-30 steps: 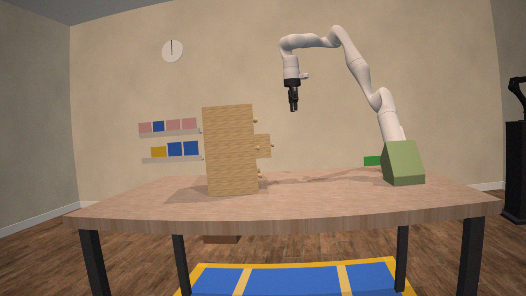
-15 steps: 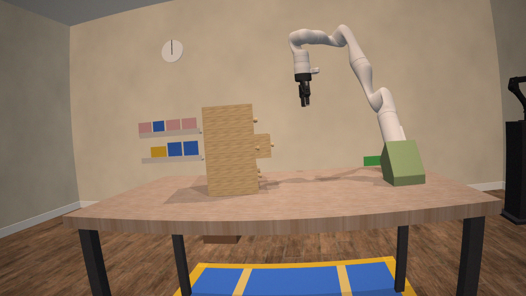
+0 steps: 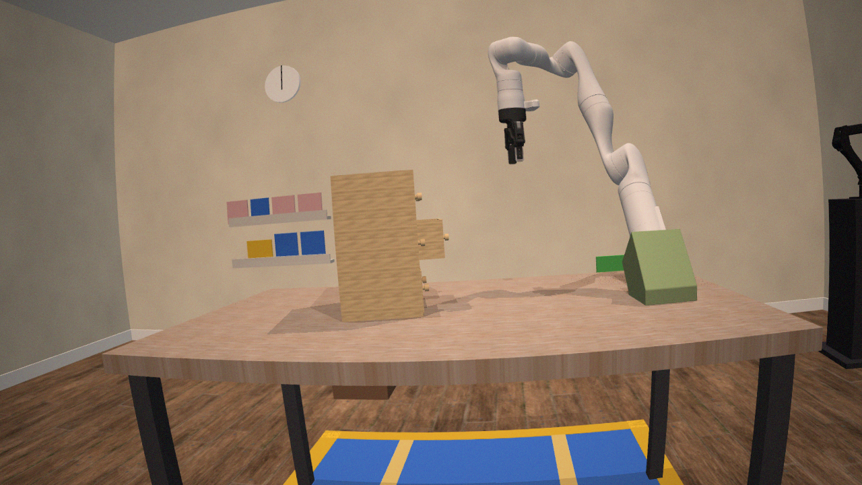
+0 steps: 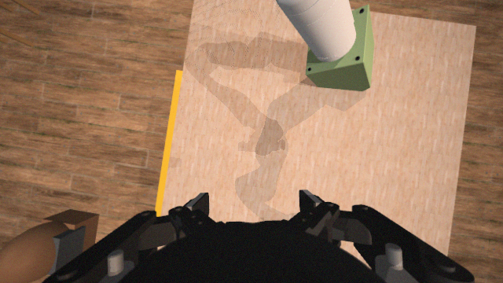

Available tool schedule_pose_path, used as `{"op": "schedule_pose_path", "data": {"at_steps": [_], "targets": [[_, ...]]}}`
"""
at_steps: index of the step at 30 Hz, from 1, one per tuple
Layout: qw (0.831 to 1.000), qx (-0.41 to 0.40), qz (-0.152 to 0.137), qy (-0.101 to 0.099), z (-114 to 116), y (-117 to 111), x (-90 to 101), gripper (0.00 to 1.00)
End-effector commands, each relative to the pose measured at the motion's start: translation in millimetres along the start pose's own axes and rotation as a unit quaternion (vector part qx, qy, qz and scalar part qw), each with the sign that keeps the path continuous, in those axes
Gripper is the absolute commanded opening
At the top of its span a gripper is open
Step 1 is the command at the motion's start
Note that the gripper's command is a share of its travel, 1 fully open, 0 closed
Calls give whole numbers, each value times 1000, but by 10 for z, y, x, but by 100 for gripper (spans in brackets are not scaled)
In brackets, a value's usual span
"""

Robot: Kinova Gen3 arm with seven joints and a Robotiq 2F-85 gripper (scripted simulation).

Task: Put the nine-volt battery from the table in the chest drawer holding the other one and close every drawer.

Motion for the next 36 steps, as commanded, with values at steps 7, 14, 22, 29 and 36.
{"op": "schedule_pose_path", "data": {"at_steps": [7,14,22,29,36], "targets": [[1000,-2,-3,0,13,-45,15,100],[1000,-1,-29,0,10,-43,-79,100],[996,-3,-94,6,1,-3,-235,100],[985,-3,-173,18,32,67,-452,100],[967,0,-255,22,28,116,-741,100]]}}
Point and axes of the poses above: the point where the finger pads meet when closed, its own x axis back along the fingers, its own z axis across the jaws, y = z × x, the point moved 7 cm from there along x, back along the fingers, and after that the axes turned 5 degrees about -x, right-handed, at the moved point
